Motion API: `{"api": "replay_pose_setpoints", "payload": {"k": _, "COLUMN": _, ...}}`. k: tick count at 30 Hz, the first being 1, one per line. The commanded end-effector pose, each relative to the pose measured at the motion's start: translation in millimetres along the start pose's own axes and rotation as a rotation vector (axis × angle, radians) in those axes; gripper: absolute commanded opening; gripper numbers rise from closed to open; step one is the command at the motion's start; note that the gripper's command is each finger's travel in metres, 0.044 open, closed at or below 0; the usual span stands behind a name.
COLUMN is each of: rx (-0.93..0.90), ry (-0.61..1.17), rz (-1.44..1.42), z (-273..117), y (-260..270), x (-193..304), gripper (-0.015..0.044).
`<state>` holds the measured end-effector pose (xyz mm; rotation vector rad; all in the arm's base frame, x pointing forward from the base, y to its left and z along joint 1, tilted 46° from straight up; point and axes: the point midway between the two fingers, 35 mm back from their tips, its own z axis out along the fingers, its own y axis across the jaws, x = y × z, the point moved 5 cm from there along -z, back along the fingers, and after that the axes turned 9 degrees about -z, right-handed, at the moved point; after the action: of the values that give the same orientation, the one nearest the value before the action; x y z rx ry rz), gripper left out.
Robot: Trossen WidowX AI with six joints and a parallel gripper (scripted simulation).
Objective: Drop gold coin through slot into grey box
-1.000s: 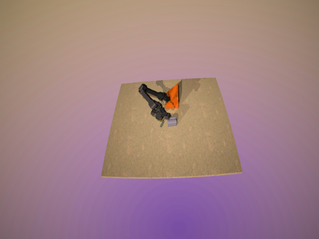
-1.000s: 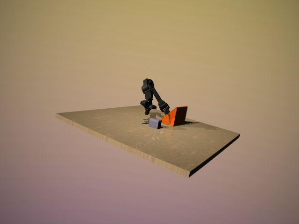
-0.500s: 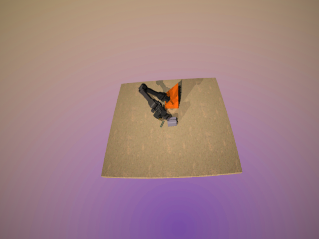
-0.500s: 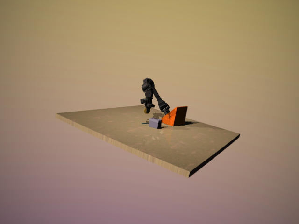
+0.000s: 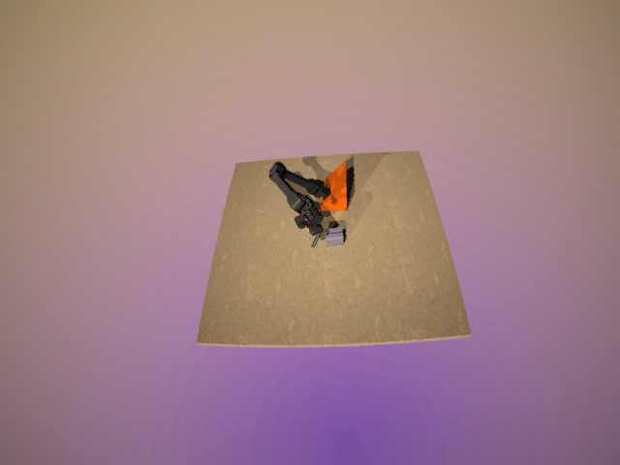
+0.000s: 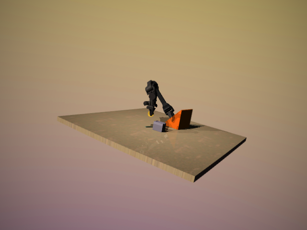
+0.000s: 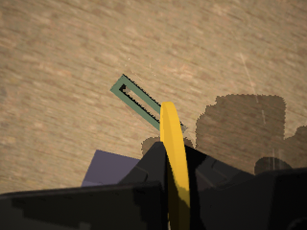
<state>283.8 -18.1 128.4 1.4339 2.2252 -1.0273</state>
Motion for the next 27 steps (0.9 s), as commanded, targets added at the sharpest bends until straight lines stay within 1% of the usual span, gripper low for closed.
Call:
{"api": "replay_pose_setpoints", "payload": {"k": 1, "rx": 0.001, "ry": 0.002, "rz": 0.150, "z": 0, "y": -2, "x": -1, "gripper": 0.0000}}
{"api": "replay_pose_setpoints", "payload": {"k": 7, "rx": 0.001, "ry": 0.002, "rz": 0.332, "z": 0, "y": -4, "x": -1, "gripper": 0.0000}}
{"api": "replay_pose_setpoints", "payload": {"k": 15, "rx": 0.001, "ry": 0.002, "rz": 0.339, "z": 0, "y": -3, "x": 0, "gripper": 0.0000}}
{"api": "replay_pose_setpoints", "payload": {"k": 27, "rx": -0.003, "ry": 0.007, "rz": 0.338, "z": -2, "y": 18, "x": 22, "gripper": 0.0000}}
